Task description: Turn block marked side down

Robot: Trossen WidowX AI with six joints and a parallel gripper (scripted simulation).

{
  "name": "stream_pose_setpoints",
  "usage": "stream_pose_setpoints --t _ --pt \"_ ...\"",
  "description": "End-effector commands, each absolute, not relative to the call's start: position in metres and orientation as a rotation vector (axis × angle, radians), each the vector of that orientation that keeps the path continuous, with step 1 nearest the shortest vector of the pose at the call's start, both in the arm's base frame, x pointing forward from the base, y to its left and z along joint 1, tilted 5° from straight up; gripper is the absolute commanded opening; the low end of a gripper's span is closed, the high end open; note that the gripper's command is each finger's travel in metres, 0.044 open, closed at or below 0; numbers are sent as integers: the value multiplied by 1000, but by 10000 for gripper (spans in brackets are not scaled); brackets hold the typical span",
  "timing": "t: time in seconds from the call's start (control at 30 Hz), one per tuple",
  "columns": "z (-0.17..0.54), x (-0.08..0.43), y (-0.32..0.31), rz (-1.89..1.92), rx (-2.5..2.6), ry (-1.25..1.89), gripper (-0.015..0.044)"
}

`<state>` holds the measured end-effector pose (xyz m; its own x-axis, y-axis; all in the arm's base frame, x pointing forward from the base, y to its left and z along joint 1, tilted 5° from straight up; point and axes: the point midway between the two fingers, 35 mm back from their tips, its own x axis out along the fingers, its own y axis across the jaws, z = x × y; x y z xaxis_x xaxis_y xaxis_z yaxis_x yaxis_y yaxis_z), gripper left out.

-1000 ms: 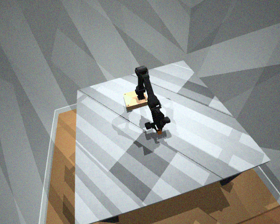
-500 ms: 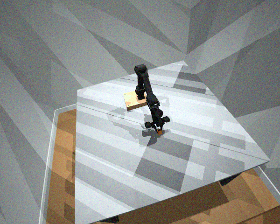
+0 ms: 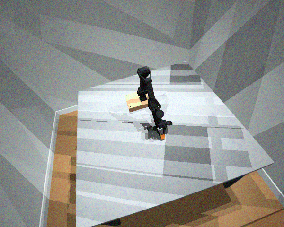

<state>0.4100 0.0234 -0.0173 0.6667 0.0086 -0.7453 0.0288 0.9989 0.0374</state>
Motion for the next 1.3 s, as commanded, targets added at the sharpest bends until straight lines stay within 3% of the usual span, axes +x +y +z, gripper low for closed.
stream_pose_setpoints --t 0.0,0.47,1.1,1.27 --pt "-23 408 23 -15 46 787 0" --pt "-22 395 24 -16 45 580 0" --pt "-19 394 23 -16 44 554 0" --pt "-19 394 23 -16 44 554 131"
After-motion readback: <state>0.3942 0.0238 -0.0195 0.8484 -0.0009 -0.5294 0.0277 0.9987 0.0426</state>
